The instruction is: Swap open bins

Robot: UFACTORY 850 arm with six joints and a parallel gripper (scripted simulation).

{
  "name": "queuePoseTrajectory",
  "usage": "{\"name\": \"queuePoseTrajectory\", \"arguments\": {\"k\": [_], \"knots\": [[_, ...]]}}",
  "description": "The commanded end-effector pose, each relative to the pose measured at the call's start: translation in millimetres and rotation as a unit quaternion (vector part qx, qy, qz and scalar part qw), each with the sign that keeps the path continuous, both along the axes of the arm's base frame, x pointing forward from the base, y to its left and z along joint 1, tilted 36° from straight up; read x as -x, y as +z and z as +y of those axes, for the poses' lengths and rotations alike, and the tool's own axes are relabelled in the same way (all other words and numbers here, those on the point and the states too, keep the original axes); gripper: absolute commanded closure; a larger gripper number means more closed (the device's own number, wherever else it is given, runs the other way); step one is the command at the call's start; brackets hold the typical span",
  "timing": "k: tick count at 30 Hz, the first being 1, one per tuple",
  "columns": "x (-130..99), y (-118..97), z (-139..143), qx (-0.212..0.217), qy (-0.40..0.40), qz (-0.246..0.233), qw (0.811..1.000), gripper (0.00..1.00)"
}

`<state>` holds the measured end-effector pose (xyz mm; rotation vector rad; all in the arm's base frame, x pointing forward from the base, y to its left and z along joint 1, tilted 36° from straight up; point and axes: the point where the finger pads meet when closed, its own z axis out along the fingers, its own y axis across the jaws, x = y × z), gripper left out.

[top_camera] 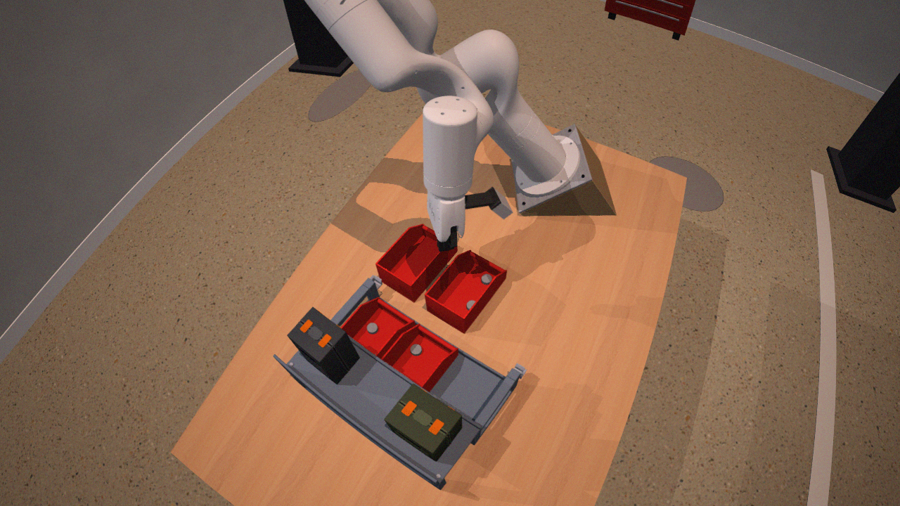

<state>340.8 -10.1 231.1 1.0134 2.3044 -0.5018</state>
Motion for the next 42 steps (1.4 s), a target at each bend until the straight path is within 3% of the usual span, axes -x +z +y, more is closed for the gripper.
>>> {"name": "queuePoseTrajectory", "arguments": {"k": [1,11,42], "knots": [[-0.5,0.2,0.8,0.037,0.099,0.090,0.990,0.74],[-0.5,0.2,0.8,0.088,0.239,0.216,0.942,0.74],[-0.9,-1.0,0.0,0.088,0.239,0.216,0.942,0.74]]}}
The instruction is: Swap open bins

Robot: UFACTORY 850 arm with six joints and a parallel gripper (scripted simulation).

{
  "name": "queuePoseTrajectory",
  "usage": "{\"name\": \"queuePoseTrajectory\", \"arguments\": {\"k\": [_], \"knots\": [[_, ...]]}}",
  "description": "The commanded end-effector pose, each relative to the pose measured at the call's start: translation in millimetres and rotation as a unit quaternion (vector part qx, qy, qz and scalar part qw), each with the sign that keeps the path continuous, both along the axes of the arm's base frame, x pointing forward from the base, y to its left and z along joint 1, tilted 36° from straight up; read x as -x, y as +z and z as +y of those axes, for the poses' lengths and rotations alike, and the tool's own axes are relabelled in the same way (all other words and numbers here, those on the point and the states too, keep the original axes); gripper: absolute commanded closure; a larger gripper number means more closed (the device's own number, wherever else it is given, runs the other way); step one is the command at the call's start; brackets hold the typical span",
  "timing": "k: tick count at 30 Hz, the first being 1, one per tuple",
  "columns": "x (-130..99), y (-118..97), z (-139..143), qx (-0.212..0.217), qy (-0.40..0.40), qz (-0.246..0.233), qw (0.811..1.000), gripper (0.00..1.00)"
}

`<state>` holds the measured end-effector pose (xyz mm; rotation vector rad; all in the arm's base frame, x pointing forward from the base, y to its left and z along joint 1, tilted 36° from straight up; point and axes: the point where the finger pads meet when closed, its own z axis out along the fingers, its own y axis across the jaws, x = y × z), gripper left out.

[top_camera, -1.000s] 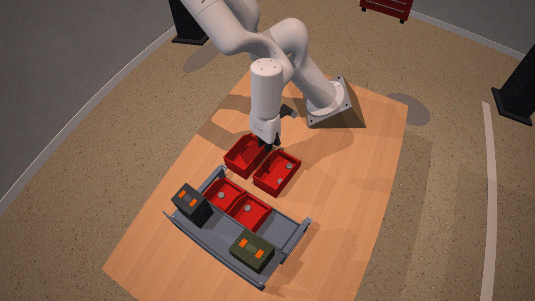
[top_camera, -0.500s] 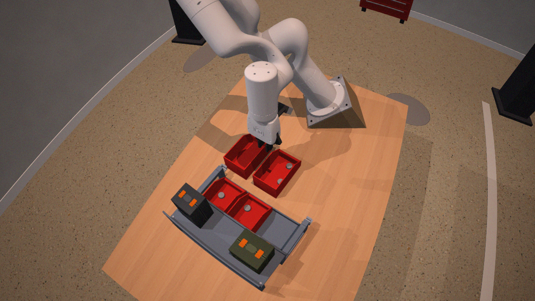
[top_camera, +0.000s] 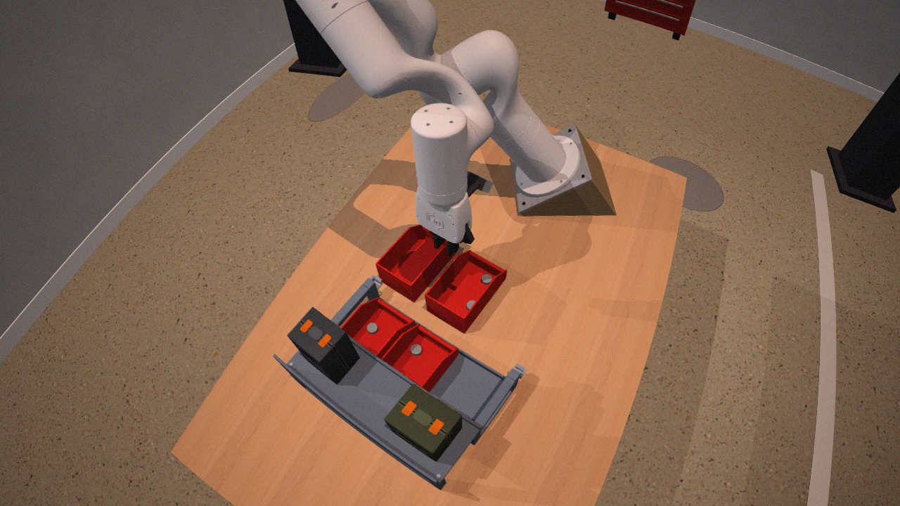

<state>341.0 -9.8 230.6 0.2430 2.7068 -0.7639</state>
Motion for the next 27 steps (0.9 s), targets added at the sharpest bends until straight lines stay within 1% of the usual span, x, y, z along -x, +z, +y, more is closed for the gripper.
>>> {"name": "queuePoseTrajectory", "arguments": {"k": [1,9,27], "knots": [[-0.9,-1.0,-0.6,0.000,0.000,0.000,1.000,0.74],[-2.4,-5.8,-3.8,0.000,0.000,0.000,1.000,0.74],[-10.2,-29.8,-20.0,0.000,0.000,0.000,1.000,0.74]]}}
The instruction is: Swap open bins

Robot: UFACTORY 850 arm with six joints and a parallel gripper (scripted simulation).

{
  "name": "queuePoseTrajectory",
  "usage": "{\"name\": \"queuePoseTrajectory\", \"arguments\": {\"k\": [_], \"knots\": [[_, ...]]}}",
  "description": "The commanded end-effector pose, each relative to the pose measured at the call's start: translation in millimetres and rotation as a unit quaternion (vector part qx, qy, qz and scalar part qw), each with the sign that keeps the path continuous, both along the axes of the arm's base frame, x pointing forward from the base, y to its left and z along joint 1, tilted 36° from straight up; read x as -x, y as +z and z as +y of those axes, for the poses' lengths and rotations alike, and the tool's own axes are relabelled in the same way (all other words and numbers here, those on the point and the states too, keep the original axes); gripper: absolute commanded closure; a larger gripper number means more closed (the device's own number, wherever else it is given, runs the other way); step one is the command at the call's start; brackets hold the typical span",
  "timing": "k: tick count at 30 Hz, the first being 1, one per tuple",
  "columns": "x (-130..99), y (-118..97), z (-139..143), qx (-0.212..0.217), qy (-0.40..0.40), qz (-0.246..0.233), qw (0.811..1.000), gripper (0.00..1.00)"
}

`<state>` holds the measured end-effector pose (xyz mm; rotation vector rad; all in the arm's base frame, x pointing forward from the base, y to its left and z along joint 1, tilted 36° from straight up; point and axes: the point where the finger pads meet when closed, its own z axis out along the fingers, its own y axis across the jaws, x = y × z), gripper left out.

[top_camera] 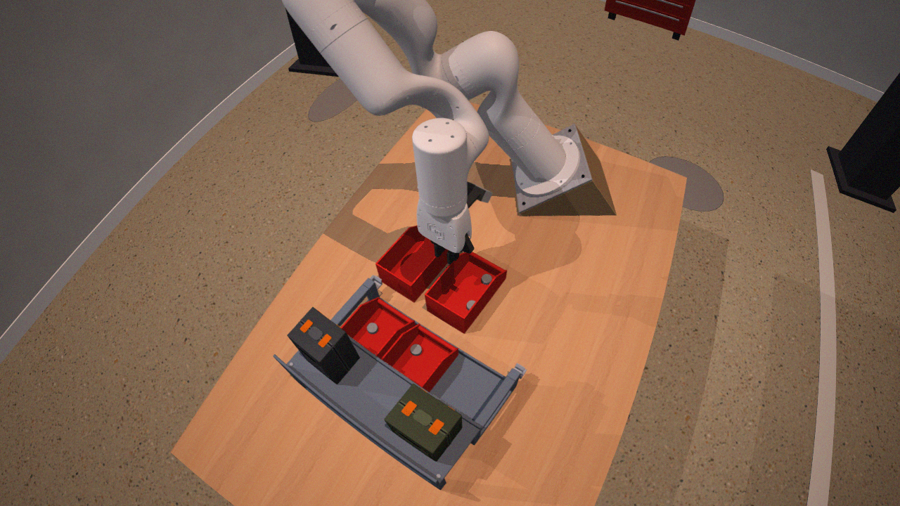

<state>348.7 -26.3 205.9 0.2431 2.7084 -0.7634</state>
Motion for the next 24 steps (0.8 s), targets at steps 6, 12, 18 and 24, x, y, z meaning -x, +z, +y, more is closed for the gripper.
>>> {"name": "queuePoseTrajectory", "arguments": {"k": [6,12,18,24], "knots": [[-5.5,-14.3,-9.6,0.000,0.000,-0.001,1.000,0.74],[-7.8,-21.7,-14.5,0.000,0.000,-0.001,1.000,0.74],[-9.0,-25.1,-16.8,0.000,0.000,-0.001,1.000,0.74],[-9.9,-27.9,-18.7,0.000,0.000,-0.001,1.000,0.74]]}}
